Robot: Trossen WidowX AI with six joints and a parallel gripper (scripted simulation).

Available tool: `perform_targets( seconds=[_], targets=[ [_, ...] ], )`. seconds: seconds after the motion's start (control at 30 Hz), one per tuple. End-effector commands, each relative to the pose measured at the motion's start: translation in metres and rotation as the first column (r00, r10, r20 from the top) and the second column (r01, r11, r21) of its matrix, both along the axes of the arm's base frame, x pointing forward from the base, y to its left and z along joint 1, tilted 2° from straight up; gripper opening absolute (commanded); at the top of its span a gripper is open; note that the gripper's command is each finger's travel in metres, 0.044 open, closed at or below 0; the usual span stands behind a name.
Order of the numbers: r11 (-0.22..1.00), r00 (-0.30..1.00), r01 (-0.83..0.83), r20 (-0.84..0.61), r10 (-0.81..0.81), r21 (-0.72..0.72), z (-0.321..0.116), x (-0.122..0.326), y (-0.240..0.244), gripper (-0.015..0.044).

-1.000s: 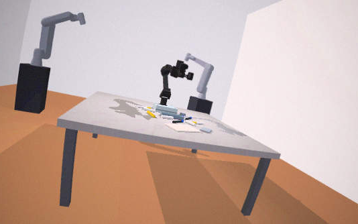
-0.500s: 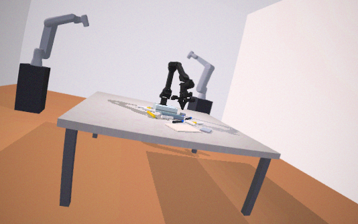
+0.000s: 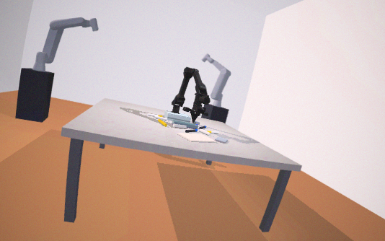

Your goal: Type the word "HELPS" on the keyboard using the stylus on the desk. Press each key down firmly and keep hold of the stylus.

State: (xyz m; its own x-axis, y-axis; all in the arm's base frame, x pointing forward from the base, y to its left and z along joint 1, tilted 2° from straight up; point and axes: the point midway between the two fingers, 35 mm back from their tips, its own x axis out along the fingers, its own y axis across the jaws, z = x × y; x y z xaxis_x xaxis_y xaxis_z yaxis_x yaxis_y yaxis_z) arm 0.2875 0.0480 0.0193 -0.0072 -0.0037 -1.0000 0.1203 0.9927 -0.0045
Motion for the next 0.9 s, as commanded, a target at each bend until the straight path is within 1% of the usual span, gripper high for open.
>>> perform_targets(
  seconds=[0.0, 0.1, 0.47, 0.67, 0.87],
  targets=[
    [1.0, 1.0, 0.006, 0.0, -0.006, -0.002, 0.001, -0.001, -0.027, 0.0],
    [1.0, 1.0, 0.006, 0.0, -0.006, -0.005, 0.001, -0.006, -0.055, 0.0],
    [1.0, 1.0, 0.006, 0.0, -0.006, -0.006, 0.001, -0.007, -0.059, 0.0],
    [1.0, 1.0, 0.006, -0.001, -0.006, -0.012, 0.002, -0.014, -0.115, 0.0],
    [1.0, 1.0, 0.006, -0.001, -0.006, -0.012, 0.002, -0.014, -0.117, 0.0]
  ],
)
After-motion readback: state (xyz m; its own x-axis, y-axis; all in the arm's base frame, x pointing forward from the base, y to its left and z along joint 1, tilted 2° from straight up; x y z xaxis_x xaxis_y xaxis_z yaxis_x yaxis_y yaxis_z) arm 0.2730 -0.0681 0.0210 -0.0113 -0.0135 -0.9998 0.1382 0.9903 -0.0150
